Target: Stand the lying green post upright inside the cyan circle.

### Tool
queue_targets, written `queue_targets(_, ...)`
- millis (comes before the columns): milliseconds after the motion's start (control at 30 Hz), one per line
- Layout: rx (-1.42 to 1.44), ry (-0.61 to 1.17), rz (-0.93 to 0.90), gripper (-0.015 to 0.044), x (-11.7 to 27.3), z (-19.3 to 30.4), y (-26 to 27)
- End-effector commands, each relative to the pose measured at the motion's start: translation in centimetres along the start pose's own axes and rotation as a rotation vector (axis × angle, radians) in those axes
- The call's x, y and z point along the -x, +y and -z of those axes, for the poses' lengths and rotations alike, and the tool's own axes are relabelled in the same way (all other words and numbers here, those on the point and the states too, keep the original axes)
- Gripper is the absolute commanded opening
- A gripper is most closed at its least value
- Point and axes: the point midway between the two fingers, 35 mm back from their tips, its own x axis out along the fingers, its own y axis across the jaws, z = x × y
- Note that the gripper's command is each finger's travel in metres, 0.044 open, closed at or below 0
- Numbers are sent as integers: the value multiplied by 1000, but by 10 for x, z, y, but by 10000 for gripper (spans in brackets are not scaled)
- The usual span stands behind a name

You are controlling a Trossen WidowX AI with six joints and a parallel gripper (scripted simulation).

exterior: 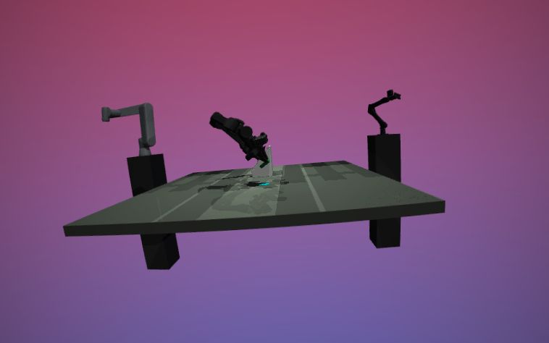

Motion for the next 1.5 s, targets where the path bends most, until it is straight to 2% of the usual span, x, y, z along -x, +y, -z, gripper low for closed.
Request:
queue_targets(0,7,-33,-11,23,0,0,2)
queue_targets(1467,57,-357,-29,23,2,1,-1)
